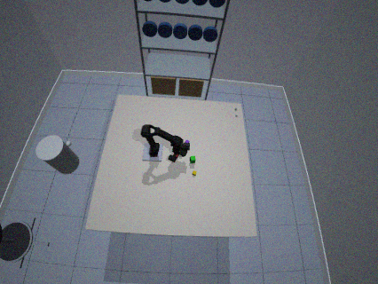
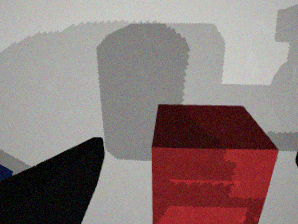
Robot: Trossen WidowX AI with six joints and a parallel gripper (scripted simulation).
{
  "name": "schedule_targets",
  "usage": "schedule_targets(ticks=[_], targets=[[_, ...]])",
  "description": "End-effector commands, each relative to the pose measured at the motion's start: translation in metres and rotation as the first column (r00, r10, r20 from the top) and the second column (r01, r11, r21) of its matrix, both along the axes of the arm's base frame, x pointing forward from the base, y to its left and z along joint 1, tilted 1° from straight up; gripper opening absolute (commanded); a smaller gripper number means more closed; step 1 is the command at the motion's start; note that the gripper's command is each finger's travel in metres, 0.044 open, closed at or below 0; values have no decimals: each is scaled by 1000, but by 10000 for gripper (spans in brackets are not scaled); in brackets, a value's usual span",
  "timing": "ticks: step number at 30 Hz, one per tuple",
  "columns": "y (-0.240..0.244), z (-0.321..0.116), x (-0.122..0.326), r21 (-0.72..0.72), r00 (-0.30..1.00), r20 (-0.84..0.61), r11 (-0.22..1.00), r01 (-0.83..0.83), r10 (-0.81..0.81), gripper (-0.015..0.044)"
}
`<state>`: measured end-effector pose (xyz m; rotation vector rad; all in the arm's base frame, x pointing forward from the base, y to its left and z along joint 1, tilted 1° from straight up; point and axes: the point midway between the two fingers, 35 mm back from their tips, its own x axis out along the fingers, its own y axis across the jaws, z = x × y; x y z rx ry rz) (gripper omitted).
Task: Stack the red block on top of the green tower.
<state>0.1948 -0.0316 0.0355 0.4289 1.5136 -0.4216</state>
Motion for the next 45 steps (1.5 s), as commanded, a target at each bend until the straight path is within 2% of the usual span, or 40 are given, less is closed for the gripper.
schedule_targets(ticks=[1, 5, 15, 22, 27, 45], targets=[[1, -1, -1, 5, 1000, -1, 1000, -2, 2, 440], [1, 0, -1, 5, 1000, -1, 1000, -2, 2, 440], [1, 0, -1, 5, 1000, -1, 1000, -2, 2, 177], [1, 0, -1, 5, 1000, -1, 1000, -2, 2, 131], [0, 10, 0, 4, 1000, -1, 1000, -2, 2, 0], [0, 93, -1, 4, 1000, -1, 1000, -2, 2, 0]])
